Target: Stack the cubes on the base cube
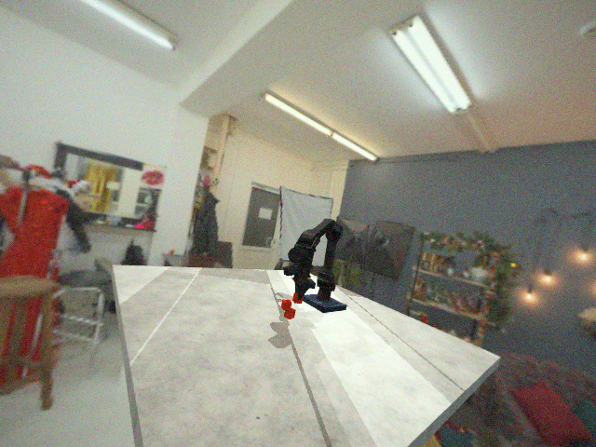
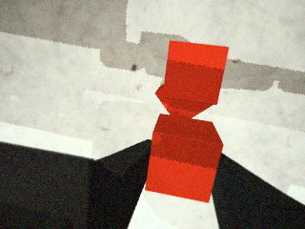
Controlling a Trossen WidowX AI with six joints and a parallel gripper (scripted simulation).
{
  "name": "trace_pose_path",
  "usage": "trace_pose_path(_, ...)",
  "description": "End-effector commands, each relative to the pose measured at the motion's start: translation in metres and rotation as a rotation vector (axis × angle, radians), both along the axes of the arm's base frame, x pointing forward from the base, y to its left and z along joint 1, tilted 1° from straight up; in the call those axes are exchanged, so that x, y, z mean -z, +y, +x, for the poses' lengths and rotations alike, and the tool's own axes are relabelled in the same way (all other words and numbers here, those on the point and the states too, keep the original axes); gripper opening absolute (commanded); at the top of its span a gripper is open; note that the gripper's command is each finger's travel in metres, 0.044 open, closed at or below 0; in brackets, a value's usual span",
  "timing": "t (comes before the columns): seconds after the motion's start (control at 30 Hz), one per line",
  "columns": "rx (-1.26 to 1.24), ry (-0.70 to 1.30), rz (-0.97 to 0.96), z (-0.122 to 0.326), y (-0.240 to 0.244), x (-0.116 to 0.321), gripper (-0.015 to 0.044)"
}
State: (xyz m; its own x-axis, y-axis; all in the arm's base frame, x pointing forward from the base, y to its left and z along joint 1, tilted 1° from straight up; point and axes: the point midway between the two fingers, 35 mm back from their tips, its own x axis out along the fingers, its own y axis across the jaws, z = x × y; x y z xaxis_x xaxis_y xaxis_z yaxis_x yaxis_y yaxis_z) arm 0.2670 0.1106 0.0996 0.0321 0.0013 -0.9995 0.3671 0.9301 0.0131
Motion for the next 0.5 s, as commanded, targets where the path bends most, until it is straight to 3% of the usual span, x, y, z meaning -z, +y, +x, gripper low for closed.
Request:
trace_pose_path(0.0, -0.005, 0.0, 0.002, 0.0, 0.001, 0.002, 0.0105)
trace_pose_path(0.47, -0.002, 0.0, 0.002, 0.003, 0.001, 0.029, 0.0105)
